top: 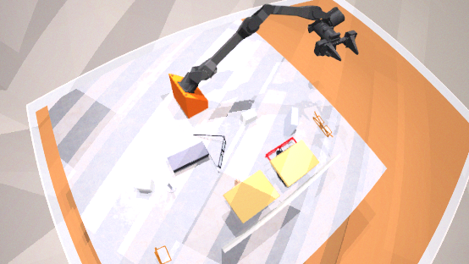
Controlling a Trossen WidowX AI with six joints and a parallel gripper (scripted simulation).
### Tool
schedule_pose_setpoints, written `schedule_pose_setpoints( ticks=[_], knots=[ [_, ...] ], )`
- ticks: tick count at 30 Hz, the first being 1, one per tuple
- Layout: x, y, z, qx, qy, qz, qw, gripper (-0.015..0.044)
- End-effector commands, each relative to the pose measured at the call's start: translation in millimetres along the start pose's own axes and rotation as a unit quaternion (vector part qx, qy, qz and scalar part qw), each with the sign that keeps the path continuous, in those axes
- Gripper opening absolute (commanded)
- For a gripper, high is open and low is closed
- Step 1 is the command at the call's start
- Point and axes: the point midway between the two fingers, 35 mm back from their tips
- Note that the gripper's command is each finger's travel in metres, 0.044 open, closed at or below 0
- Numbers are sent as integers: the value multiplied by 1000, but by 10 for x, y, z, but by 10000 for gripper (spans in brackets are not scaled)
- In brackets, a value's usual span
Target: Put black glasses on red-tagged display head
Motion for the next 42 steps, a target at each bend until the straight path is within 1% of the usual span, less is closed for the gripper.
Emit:
schedule_pose_setpoints(
  ticks=[1,2,8,10,15,17,24,28,31,37,42],
  knots=[
    [0,0,0,0,0,0,1000,426],
    [0,0,0,0,0,0,1000,440],
    [0,0,0,0,0,0,1000,440],
    [-77,26,-86,16,-9,-4,1000,387],
    [-625,349,-681,121,-85,-40,988,256],
    [-778,488,-845,147,-111,-51,982,204],
    [-1284,1237,-1424,189,-216,-109,952,200],
    [-1477,1727,-1706,218,-285,-137,923,200],
    [-1572,2220,-1932,231,-352,-160,893,200],
    [-1536,3149,-2282,217,-478,-189,830,200],
    [-1259,3923,-2536,156,-587,-197,770,200]
  ],
)
Point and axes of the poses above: the point midway between the two fingers, 35 mm back from their tips, its own x axis back along the fingers, its own y axis across the jaws, z = x × y, and after that the axes turned 12 degrees about x, right-handed
